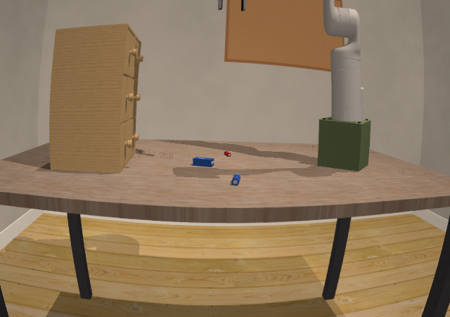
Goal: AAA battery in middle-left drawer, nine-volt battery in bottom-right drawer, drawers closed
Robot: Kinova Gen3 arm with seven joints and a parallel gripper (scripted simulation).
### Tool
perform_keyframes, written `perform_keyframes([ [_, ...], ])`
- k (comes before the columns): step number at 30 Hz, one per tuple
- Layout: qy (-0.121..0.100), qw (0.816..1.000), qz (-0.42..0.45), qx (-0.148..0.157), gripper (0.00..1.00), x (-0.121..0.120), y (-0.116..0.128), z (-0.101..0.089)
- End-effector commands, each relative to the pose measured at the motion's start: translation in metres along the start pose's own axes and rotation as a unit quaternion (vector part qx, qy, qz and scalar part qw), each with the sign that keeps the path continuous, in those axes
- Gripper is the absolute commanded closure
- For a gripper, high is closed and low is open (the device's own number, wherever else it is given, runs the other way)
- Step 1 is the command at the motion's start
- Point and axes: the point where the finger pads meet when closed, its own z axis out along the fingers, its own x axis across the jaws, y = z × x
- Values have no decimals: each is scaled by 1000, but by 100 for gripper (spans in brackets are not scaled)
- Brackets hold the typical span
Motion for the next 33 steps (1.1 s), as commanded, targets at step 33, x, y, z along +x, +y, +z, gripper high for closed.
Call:
perform_keyframes([
  [33,5,1000,5,7,0,1,-1,-4],
])
